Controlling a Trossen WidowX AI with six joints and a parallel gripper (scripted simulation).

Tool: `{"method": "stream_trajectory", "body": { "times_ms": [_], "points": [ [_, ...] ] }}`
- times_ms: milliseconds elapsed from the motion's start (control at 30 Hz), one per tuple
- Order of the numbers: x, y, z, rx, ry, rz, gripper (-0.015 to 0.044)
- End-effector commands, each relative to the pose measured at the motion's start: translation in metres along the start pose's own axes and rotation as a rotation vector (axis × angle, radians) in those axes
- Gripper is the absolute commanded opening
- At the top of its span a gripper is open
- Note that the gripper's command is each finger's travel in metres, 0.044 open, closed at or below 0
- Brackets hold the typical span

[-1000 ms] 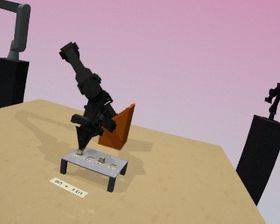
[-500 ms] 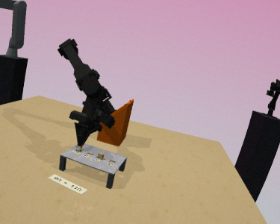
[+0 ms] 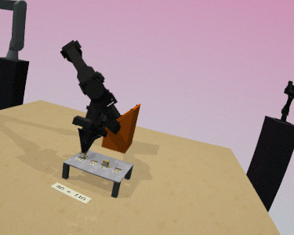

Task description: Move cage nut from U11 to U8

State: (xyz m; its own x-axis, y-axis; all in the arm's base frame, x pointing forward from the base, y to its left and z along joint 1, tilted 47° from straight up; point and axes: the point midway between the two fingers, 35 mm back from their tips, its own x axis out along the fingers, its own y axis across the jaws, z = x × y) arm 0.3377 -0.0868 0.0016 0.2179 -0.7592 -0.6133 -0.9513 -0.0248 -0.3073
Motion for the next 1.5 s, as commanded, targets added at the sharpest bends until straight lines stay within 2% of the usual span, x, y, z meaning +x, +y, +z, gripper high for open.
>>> {"method": "stream_trajectory", "body": {
  "times_ms": [0, 1467],
  "points": [
    [0.0, -0.0007, 0.0002, 0.003, 0.002, 0.003, 0.0028],
    [-0.0014, -0.0035, 0.0002, 0.003, 0.002, 0.056, 0.0028]
  ]
}}
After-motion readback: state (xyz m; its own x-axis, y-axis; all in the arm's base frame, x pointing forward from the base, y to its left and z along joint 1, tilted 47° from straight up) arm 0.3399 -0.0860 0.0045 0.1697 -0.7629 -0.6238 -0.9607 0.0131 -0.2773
